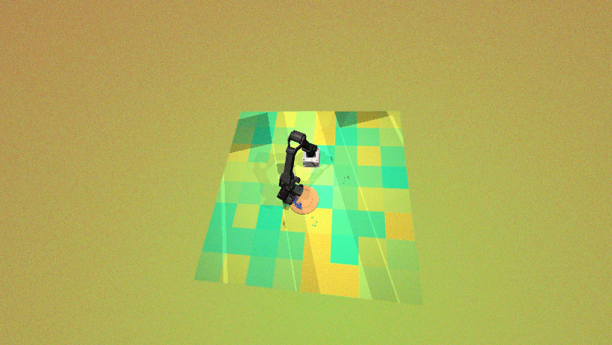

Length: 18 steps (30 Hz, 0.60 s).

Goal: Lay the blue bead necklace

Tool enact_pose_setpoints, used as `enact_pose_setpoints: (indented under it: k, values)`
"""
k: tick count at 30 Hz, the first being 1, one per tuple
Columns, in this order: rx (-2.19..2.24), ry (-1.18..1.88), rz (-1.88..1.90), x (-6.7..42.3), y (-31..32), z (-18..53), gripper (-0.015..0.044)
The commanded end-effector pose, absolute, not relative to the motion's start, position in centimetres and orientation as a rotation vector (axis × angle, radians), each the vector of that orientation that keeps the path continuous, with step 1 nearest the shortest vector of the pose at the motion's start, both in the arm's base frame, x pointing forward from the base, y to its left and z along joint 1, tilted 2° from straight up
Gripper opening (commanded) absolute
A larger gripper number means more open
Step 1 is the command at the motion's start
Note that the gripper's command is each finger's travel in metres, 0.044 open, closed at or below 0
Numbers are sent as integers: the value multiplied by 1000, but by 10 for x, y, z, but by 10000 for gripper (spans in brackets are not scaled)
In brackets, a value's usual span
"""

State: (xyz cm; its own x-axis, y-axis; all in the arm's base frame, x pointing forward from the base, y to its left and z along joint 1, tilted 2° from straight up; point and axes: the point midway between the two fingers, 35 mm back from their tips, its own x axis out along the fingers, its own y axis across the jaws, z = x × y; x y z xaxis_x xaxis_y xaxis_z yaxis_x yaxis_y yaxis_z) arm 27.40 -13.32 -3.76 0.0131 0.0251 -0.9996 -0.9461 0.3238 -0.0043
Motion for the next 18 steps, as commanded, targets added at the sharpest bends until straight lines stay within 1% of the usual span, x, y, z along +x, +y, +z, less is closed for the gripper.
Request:
enact_pose_setpoints:
  k: [1, 18]
  values:
    - [-950, 1321, 969, 274, -133, -37, 0]
    - [-952, 1320, 971, 274, -133, -33, 0]
